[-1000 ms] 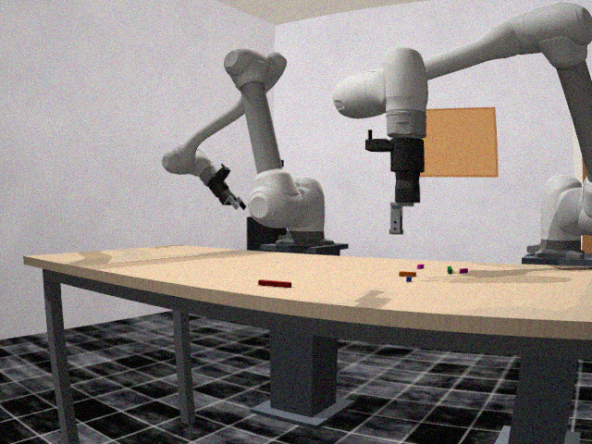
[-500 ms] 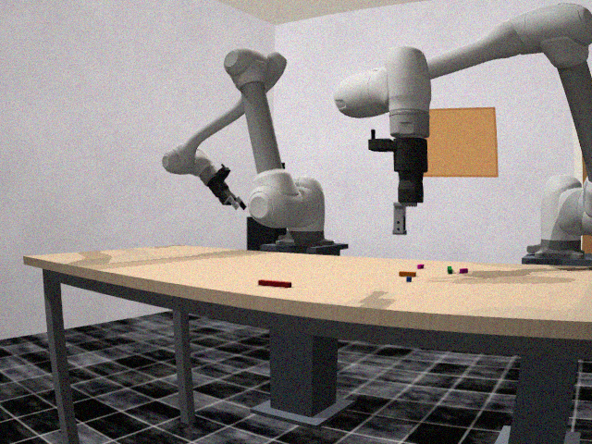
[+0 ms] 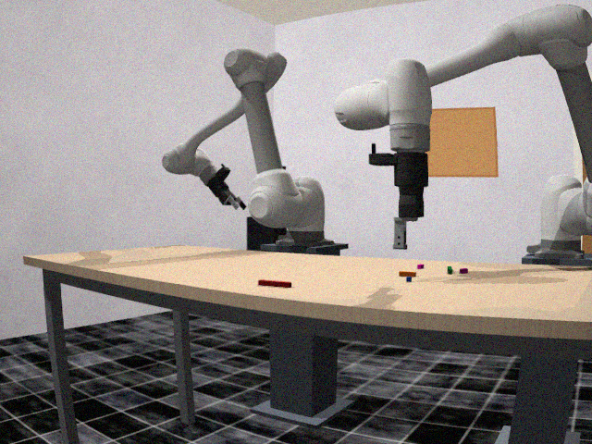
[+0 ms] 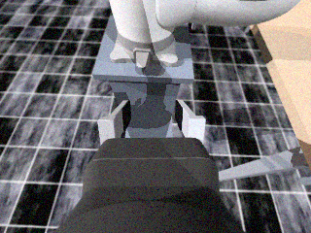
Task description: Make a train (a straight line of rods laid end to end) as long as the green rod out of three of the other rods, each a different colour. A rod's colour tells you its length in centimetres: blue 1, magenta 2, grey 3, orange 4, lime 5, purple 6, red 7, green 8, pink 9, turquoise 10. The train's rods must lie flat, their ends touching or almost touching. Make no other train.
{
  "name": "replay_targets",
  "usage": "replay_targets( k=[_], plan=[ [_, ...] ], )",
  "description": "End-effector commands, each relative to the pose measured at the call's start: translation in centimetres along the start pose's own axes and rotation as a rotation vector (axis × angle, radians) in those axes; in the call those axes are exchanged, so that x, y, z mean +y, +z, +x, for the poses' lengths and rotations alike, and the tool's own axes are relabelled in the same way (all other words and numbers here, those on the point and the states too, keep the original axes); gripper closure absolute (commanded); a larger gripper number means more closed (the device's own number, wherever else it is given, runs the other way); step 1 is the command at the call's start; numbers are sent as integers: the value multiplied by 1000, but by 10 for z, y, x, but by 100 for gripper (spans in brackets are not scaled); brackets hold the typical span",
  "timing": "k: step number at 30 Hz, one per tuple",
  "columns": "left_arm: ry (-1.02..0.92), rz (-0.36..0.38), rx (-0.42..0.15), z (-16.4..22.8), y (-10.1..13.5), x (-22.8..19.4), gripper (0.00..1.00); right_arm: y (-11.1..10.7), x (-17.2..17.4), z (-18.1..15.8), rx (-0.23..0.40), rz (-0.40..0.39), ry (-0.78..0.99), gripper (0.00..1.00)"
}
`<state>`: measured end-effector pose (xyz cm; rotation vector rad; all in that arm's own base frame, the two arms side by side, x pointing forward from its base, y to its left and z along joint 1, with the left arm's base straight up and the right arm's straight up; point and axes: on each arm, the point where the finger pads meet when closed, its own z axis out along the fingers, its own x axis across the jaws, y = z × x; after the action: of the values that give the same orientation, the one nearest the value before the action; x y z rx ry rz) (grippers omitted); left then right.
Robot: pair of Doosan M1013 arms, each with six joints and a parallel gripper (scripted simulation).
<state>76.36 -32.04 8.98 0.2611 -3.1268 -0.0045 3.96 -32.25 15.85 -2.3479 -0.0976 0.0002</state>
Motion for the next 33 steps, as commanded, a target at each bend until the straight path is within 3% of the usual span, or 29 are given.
replay_targets(
  k=[1,9,33],
  plan=[
    [-1,4,-2,-2,23,1,76,0,0,2,11,-7,-1,0],
    [-1,4,-2,-2,52,1,76,0,0,2,11,-7,-1,0],
    [-1,6,-6,-4,57,0,76,0,0,2,11,-7,-1,0]
  ],
)
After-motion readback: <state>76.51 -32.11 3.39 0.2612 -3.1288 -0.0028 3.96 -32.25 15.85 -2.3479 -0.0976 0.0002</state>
